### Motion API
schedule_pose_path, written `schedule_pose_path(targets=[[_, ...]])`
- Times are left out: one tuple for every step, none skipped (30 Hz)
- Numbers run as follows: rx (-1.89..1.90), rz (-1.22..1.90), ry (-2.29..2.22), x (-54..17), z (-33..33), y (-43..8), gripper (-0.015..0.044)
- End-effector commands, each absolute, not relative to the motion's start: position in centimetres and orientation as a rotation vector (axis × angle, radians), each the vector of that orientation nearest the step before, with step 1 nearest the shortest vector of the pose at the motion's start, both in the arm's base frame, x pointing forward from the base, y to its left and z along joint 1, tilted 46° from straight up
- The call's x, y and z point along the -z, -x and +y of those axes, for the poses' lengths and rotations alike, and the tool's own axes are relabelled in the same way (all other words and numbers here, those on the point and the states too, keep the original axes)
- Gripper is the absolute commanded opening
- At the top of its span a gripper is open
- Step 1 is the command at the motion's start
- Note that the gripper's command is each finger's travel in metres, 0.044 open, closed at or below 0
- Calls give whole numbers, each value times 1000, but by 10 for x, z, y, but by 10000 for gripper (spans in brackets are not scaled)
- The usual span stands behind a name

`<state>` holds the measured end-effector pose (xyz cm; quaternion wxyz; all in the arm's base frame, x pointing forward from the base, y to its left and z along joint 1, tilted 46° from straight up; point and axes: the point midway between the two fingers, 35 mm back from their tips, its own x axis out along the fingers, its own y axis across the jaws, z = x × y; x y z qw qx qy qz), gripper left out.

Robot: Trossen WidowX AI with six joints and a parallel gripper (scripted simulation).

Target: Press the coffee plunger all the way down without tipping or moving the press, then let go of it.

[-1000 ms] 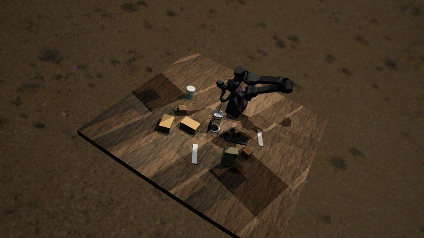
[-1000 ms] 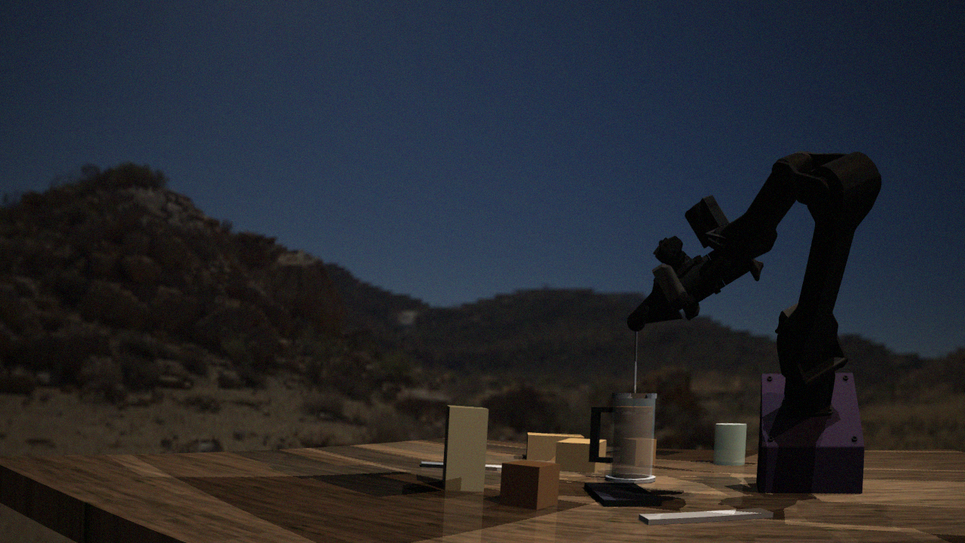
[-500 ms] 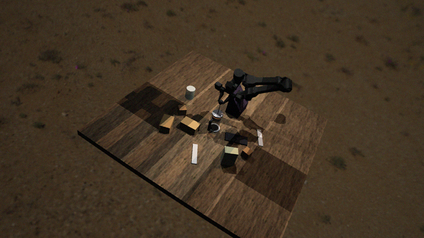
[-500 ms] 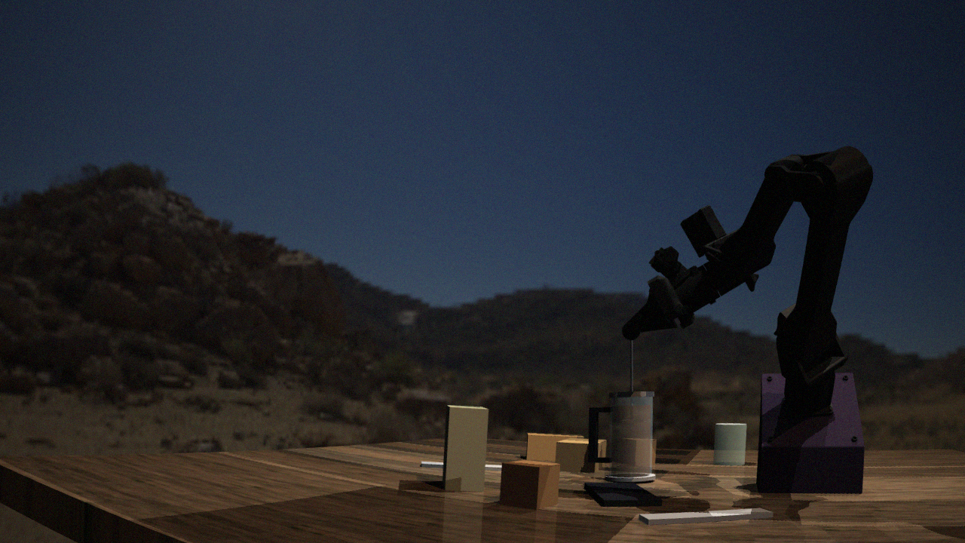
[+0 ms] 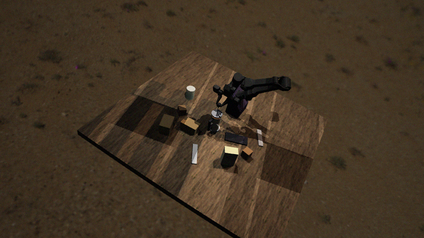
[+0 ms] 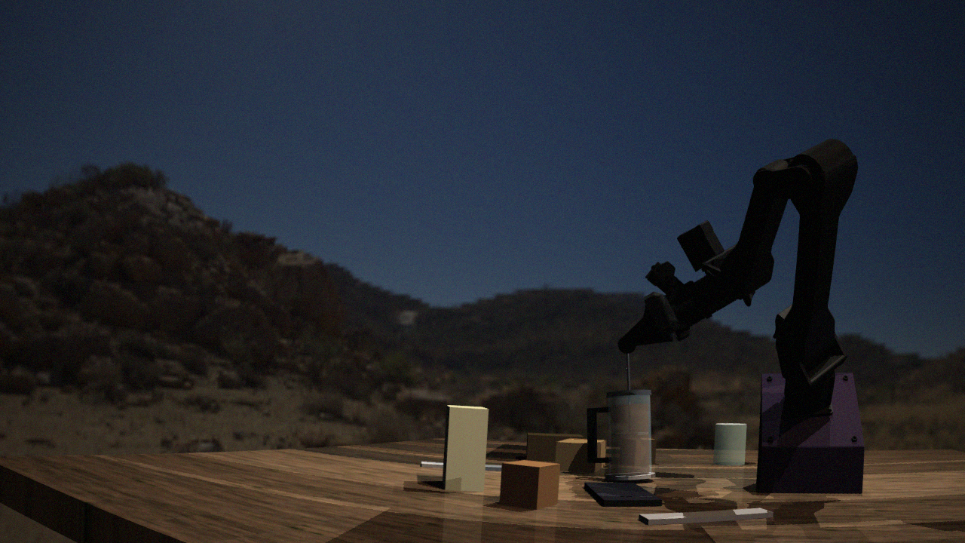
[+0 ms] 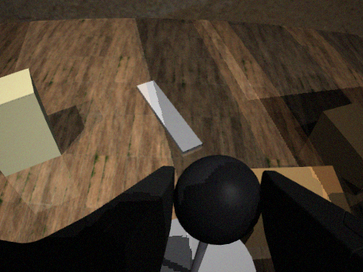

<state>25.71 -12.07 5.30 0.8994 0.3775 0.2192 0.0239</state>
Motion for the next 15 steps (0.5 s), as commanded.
schedule_pose_path(targets=[[-46, 494, -808, -36, -107, -253, 118], [-46, 494, -808, -35, -106, -254, 118], [-46, 494, -809, -34, -105, -254, 118], [-46, 493, -809, -33, -104, -255, 118], [-46, 493, -809, -32, -102, -255, 118], [-46, 492, -809, -30, -101, -255, 118], [-46, 492, -809, -29, -100, -256, 118], [-46, 491, -810, -28, -99, -256, 118], [-46, 490, -810, -27, -98, -257, 118], [-46, 490, -810, -26, -97, -257, 118], [-46, 489, -811, -25, -96, -258, 118], [-46, 488, -811, -24, -94, -259, 118], [-46, 487, -812, -23, -93, -259, 118], [-47, 486, -812, -22, -92, -260, 118], [-47, 485, -813, -22, -91, -261, 118]])
